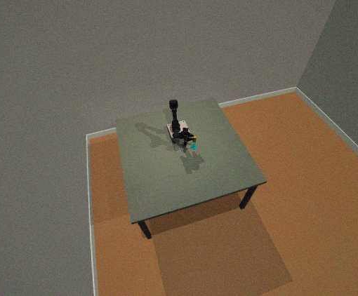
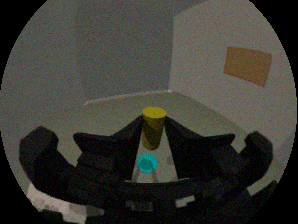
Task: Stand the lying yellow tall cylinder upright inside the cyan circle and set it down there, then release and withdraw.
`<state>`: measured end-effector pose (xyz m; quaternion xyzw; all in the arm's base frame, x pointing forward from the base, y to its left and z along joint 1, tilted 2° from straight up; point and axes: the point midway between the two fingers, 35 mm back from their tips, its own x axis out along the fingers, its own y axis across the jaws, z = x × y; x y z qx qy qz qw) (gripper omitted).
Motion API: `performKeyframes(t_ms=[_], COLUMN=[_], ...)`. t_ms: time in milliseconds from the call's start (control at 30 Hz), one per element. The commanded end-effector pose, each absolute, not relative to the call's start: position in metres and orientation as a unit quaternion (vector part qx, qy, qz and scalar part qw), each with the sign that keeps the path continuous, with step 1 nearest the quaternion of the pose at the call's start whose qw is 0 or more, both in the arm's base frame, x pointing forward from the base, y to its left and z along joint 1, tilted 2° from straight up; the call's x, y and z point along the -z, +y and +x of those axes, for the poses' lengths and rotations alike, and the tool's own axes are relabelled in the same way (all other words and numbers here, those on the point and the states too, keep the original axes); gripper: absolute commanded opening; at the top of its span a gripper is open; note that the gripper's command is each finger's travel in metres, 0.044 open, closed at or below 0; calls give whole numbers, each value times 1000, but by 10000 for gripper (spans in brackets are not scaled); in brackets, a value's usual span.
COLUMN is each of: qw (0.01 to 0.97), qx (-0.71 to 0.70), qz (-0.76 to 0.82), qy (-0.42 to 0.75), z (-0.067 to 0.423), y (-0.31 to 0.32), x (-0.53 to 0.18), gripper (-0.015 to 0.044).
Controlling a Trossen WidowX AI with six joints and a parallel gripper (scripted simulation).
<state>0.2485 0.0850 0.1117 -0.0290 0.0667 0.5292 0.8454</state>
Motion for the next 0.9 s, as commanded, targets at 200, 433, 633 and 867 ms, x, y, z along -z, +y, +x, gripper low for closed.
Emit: performKeyframes(t_ms=[200, 433, 633, 867], qw=[843, 843, 843, 843], qx=[-535, -535, -535, -535], qz=[-29, -29, -29, -29], qy=[46, 46, 46, 46], z=[241, 241, 241, 243], y=[83, 83, 83, 82], x=[-115, -115, -115, -106], gripper=[105, 105, 105, 105])
